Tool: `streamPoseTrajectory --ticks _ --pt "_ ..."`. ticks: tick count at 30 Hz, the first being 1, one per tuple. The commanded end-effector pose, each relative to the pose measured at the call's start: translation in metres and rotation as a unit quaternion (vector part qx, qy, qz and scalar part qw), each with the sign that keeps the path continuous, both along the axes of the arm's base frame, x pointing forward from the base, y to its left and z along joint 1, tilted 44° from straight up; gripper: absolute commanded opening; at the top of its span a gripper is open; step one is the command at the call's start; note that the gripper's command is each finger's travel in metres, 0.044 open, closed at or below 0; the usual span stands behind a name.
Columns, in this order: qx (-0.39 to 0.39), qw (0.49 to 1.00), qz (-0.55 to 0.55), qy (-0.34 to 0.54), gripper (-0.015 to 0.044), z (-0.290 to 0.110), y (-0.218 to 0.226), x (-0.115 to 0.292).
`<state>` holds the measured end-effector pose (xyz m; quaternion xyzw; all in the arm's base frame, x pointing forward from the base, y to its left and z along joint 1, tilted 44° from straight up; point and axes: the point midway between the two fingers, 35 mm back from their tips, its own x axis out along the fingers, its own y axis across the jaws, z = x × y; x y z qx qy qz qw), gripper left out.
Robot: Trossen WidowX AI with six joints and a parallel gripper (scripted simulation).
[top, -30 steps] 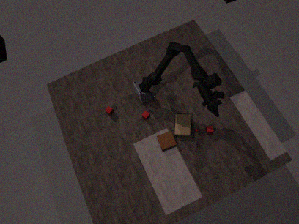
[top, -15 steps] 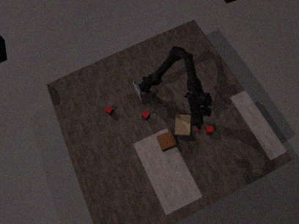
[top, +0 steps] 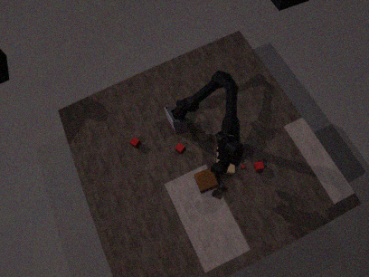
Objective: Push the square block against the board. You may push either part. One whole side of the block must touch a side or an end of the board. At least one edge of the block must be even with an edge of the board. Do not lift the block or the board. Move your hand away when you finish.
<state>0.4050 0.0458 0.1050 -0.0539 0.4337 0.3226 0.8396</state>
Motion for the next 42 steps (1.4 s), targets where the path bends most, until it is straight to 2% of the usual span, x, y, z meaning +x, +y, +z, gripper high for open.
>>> streamPoseTrajectory --ticks 1,12,23,31,36,42 --pt "0.022 0.997 -0.015 0.066 0.0000 -0.028 -0.003 -0.014" --pt "0.080 0.967 -0.067 0.234 0.0000 -0.085 -0.010 -0.057" --pt "0.136 0.902 -0.124 0.391 0.0000 -0.122 -0.012 -0.105" --pt "0.140 0.897 -0.127 0.400 0.0000 -0.124 -0.012 -0.107" --pt "0.141 0.897 -0.127 0.400 0.0000 -0.162 0.024 -0.112" --pt "0.141 0.897 -0.127 0.400 0.0000 -0.164 0.026 -0.112"
